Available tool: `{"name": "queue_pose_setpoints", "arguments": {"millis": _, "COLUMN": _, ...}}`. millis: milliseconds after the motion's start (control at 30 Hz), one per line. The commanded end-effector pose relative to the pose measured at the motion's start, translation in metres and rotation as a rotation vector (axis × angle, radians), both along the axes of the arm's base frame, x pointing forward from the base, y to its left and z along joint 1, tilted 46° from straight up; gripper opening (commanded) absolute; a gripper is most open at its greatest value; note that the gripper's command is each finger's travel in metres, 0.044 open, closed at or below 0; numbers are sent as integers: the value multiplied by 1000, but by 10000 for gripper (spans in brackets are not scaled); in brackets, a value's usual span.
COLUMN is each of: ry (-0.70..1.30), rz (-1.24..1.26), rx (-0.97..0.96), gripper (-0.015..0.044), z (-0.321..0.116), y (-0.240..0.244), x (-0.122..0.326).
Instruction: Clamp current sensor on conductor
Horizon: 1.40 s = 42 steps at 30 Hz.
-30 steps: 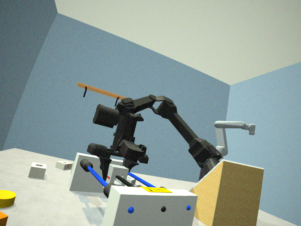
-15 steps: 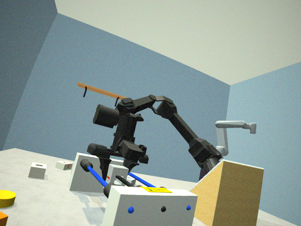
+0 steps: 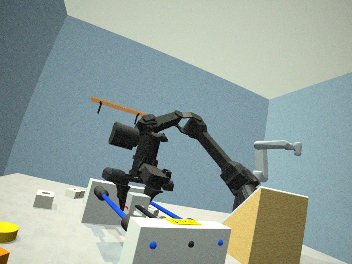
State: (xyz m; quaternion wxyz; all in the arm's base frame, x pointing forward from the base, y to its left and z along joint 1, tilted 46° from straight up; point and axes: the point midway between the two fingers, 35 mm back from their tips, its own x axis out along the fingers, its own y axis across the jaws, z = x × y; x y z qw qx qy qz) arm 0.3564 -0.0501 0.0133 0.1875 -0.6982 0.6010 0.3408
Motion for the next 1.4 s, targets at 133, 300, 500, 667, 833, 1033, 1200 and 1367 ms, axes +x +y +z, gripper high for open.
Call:
{"name": "queue_pose_setpoints", "arguments": {"millis": 133, "ry": -1, "rz": -1, "rx": 0, "gripper": 398, "z": 0, "y": 0, "x": 0}}
{"name": "queue_pose_setpoints", "arguments": {"millis": 300, "ry": -1, "rz": -1, "rx": 0, "gripper": 440, "z": 0, "y": 0, "x": 0}}
{"name": "queue_pose_setpoints", "arguments": {"millis": 500, "ry": -1, "rz": -1, "rx": 1, "gripper": 440, "z": 2, "y": 2, "x": 0}}
{"name": "queue_pose_setpoints", "arguments": {"millis": 667, "ry": -8, "rz": -1, "rx": 7, "gripper": 440, "z": 56, "y": 57, "x": -1}}
{"name": "queue_pose_setpoints", "arguments": {"millis": 833, "ry": -11, "rz": -2, "rx": 5, "gripper": 440, "z": 76, "y": 74, "x": -5}}
{"name": "queue_pose_setpoints", "arguments": {"millis": 1033, "ry": -11, "rz": -2, "rx": 5, "gripper": 440, "z": 76, "y": 74, "x": -5}}
{"name": "queue_pose_setpoints", "arguments": {"millis": 1200, "ry": -11, "rz": -2, "rx": 5, "gripper": 440, "z": 76, "y": 74, "x": -5}}
{"name": "queue_pose_setpoints", "arguments": {"millis": 1367, "ry": -11, "rz": -2, "rx": 5, "gripper": 440, "z": 76, "y": 74, "x": -5}}
